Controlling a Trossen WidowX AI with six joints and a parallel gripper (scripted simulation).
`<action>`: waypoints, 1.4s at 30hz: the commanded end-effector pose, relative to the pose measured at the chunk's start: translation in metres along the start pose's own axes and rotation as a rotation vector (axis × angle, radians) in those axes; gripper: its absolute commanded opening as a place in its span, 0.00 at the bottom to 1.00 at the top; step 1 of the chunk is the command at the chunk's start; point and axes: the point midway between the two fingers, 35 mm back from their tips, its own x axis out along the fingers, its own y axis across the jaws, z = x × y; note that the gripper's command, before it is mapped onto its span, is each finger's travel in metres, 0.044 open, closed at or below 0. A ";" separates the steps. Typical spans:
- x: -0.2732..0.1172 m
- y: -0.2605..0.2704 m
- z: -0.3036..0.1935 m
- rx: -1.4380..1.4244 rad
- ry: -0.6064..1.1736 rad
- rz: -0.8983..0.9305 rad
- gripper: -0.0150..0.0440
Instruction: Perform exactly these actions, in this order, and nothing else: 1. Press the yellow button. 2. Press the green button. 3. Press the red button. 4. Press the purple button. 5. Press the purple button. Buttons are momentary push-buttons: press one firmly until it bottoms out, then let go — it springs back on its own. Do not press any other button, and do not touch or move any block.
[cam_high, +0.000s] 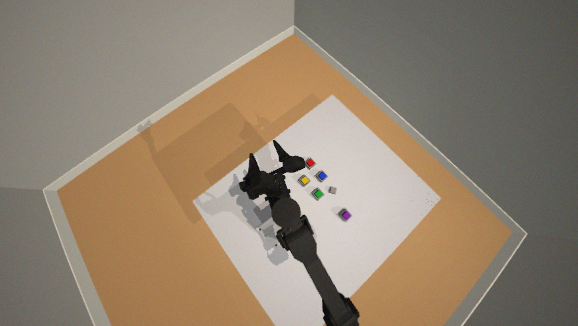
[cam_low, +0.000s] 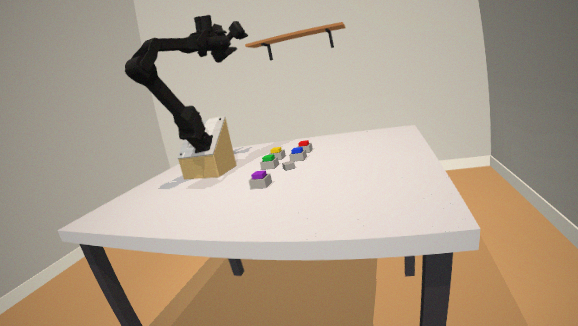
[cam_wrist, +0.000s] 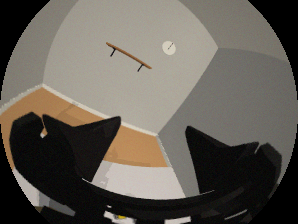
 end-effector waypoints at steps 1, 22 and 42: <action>0.025 -0.009 -0.074 0.289 0.302 -0.005 0.93; -0.042 0.006 -0.332 1.253 1.524 -0.592 0.93; -0.053 0.035 -0.398 1.284 1.602 -0.662 0.62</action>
